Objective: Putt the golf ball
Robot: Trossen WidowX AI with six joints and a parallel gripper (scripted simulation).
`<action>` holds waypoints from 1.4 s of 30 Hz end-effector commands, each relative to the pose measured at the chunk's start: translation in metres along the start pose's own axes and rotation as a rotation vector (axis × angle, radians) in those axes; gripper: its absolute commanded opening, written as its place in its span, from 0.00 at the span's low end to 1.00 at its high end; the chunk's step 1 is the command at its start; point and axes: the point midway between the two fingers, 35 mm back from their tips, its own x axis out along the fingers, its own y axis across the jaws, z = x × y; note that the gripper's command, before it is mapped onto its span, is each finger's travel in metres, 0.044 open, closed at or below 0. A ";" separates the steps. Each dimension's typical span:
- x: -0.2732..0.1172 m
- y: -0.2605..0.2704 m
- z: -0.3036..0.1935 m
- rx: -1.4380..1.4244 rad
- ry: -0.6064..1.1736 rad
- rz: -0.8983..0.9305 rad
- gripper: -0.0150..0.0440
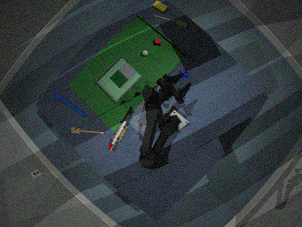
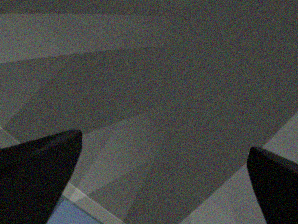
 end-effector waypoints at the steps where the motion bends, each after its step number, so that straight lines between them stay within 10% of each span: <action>1: -0.001 0.002 0.001 0.001 -0.001 0.012 0.98; 10: -0.069 0.097 0.017 0.065 0.099 0.603 1.00; 20: -0.210 0.141 -0.015 0.116 0.624 1.108 1.00; 35: -0.407 0.072 -0.054 0.123 1.656 1.120 1.00; 42: -0.417 0.065 -0.055 0.121 1.706 1.100 1.00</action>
